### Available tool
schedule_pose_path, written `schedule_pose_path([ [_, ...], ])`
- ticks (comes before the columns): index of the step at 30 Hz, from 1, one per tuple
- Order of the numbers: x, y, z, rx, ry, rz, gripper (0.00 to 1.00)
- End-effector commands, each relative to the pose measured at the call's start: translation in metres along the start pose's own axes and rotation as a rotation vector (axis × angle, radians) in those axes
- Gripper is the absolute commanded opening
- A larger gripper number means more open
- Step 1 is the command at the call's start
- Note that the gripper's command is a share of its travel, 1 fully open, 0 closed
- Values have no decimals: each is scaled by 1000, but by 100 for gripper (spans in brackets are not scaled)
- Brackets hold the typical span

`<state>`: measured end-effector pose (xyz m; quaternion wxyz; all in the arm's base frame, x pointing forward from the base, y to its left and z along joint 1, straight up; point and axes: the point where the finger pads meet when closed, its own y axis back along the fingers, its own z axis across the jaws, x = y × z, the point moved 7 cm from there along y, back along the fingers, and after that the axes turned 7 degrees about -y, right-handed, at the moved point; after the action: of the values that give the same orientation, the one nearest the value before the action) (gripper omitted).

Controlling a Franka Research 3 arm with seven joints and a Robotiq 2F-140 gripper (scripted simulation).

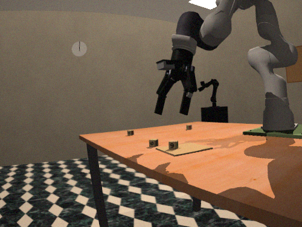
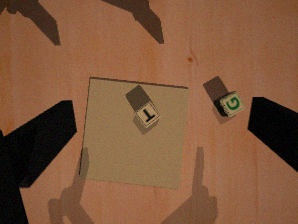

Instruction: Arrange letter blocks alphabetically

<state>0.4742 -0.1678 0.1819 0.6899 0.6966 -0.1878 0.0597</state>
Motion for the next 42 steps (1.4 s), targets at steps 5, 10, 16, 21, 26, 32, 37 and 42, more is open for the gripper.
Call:
schedule_pose_path([
  [5, 21, -6, 100, 2, 10, 3, 100],
  [10, 21, -6, 103, 2, 10, 4, 100],
  [16, 21, -6, 103, 2, 10, 4, 100],
  [21, 21, -6, 103, 2, 10, 4, 100],
  [26, 21, -6, 103, 2, 10, 4, 100],
  [32, 21, -6, 103, 2, 10, 4, 100],
  [37, 21, -6, 103, 2, 10, 4, 100],
  [42, 21, -6, 103, 2, 10, 4, 100],
])
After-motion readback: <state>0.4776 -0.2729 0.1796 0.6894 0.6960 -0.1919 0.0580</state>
